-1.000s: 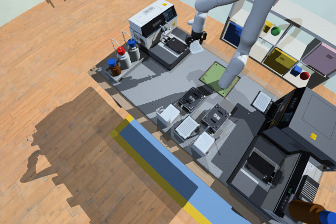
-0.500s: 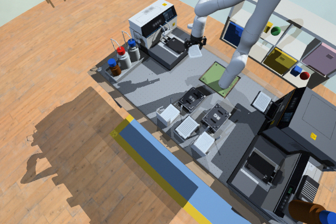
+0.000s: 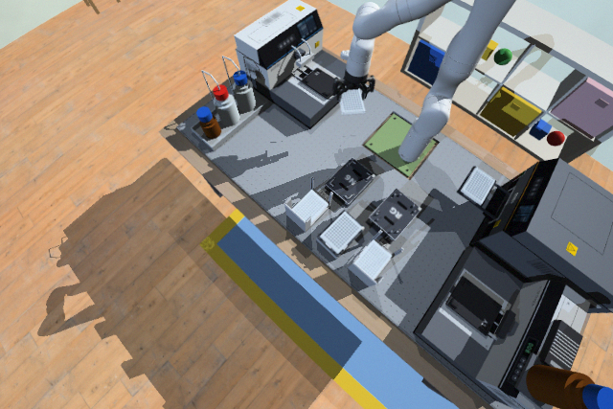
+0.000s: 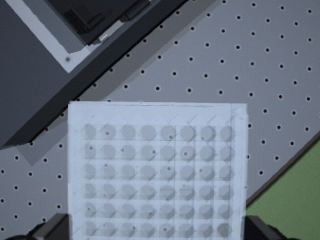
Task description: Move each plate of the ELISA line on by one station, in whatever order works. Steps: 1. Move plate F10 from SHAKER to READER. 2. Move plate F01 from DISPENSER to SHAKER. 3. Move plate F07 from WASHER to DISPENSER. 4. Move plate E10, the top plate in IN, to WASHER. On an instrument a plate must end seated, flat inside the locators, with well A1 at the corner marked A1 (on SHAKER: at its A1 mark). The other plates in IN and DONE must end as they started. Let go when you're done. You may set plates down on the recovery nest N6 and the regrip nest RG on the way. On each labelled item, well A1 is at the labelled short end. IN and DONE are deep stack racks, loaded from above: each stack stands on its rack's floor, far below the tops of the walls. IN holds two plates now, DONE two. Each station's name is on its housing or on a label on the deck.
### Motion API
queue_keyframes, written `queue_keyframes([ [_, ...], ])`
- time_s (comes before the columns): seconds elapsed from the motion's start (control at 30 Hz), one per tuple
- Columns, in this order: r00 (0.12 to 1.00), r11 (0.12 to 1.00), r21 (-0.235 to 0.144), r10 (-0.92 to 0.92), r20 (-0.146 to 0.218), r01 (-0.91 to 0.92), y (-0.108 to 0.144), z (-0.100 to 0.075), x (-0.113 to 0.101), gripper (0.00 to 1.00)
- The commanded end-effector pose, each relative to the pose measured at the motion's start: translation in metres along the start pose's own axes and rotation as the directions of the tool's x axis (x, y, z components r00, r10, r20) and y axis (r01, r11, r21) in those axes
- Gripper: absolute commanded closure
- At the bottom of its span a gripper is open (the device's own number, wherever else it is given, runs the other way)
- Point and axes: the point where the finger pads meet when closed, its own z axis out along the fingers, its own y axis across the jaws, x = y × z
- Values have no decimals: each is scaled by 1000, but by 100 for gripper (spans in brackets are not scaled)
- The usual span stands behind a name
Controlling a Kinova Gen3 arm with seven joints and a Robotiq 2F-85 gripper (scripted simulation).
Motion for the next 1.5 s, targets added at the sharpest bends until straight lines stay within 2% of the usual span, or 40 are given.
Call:
queue_keyframes([
  [0.0,999,999,-1,52,-5,-52,-6,0,-13,6],
  [0.87,971,971,0,239,-5,-239,-33,0,-81,6],
  [1.47,919,919,1,395,-5,-395,-13,0,-131,6],
])
